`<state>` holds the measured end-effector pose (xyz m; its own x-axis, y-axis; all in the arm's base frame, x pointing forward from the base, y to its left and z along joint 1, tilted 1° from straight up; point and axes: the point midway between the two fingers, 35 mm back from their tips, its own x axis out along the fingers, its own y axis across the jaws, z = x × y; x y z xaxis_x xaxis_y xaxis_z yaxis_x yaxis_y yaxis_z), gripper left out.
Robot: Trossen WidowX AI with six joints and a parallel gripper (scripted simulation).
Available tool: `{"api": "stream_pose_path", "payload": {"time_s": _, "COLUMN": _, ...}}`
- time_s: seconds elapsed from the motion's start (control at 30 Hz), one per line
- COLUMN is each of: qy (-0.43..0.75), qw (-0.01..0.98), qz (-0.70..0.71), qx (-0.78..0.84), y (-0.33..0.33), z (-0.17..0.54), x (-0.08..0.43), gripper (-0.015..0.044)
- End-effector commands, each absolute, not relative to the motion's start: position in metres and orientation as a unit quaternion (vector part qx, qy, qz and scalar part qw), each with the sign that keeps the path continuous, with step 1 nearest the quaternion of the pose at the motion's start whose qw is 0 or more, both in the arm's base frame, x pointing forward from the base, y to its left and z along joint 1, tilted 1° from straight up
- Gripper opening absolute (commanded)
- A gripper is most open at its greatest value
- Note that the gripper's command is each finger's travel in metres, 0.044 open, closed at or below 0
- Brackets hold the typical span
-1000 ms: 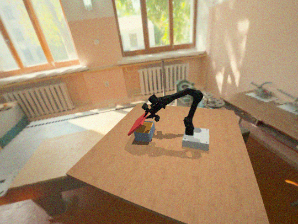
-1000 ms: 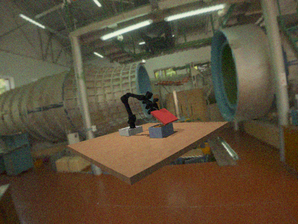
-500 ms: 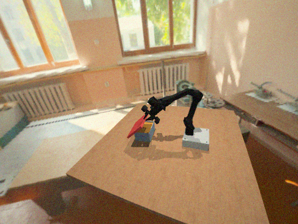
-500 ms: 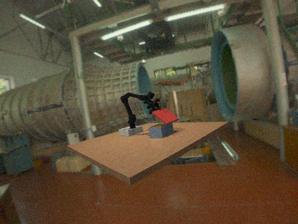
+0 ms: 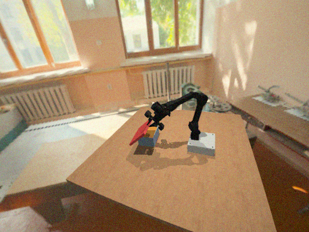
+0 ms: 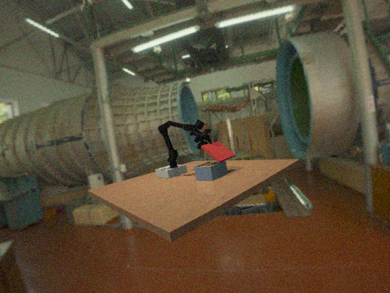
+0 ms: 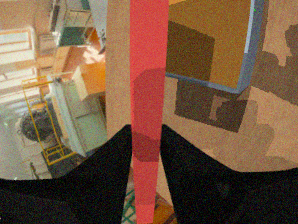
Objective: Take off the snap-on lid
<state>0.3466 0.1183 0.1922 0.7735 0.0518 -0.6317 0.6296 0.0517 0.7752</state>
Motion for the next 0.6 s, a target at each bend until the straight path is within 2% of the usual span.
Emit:
{"api": "stream_pose_path", "payload": {"time_s": 0.0, "qy": 0.253, "qw": 0.676, "qz": -0.209, "qx": 0.660, "y": 0.125, "z": 0.198, "x": 0.347, "gripper": 0.0000}}
{"api": "stream_pose_path", "payload": {"time_s": 0.57, "qy": 0.254, "qw": 0.675, "qz": -0.209, "qx": 0.661, "y": 0.158, "z": 0.198, "x": 0.340, "gripper": 0.0000}}
